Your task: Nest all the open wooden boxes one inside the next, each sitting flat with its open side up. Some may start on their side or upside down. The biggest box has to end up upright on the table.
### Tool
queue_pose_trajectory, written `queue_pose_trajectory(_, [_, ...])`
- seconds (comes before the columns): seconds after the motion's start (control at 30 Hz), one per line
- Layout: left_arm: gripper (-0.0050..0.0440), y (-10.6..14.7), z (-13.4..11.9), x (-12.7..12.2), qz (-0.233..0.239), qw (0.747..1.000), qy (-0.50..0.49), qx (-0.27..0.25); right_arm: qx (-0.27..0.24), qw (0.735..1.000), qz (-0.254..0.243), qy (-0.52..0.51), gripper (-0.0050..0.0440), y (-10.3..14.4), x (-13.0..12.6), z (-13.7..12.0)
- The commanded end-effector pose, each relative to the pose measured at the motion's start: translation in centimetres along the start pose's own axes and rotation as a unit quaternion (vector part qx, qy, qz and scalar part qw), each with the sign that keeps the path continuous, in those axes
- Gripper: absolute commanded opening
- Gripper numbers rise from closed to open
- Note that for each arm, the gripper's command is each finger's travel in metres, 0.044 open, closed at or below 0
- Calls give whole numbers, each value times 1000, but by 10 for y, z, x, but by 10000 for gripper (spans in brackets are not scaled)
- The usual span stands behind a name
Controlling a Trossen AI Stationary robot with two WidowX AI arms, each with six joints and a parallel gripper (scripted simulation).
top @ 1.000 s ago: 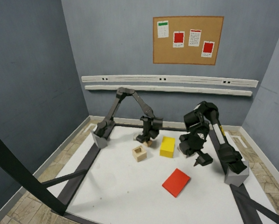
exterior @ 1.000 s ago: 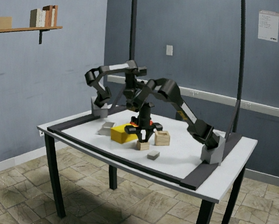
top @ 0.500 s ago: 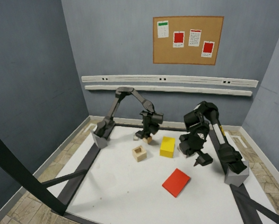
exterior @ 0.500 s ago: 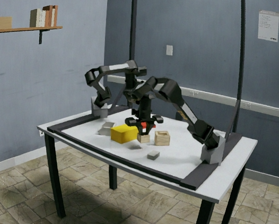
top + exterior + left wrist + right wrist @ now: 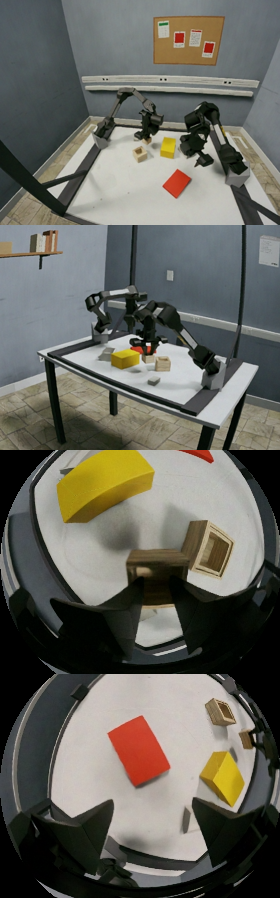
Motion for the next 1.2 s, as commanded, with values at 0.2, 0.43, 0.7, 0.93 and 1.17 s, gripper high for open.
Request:
queue_pose_trajectory(0.2, [198, 16, 12, -40, -4, 1000, 4, -1, 0, 1000, -2, -4, 400, 0, 0, 1])
queue_pose_trajectory(0.43, [198, 29, 14, -76, 1, 1000, 3, 0, 0, 1000, -2, -4, 400, 0, 0, 1])
queue_pose_trajectory(0.7, [198, 39, 12, -99, 7, 1000, 2, -2, 0, 1000, -2, -4, 400, 0, 0, 1])
queue_pose_trajectory(0.93, [198, 38, 11, -98, 5, 1000, 2, 0, -36, 999, 19, -1, 400, 11, -10, 1])
queue_pose_trajectory(1.17, [198, 38, 11, -98, 5, 1000, 2, 0, -142, 987, 71, 28, 400, 42, -38, 0])
Point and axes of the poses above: on each arm, the point midway between the two fingers, 35 mm back from their tips, its own y axis back along the fingers, its own x axis across the jaws, z = x × y, the point moved 8 cm from there along y, back along the fingers, and after that the axes turned 5 degrees about y, right-handed, at the moved point
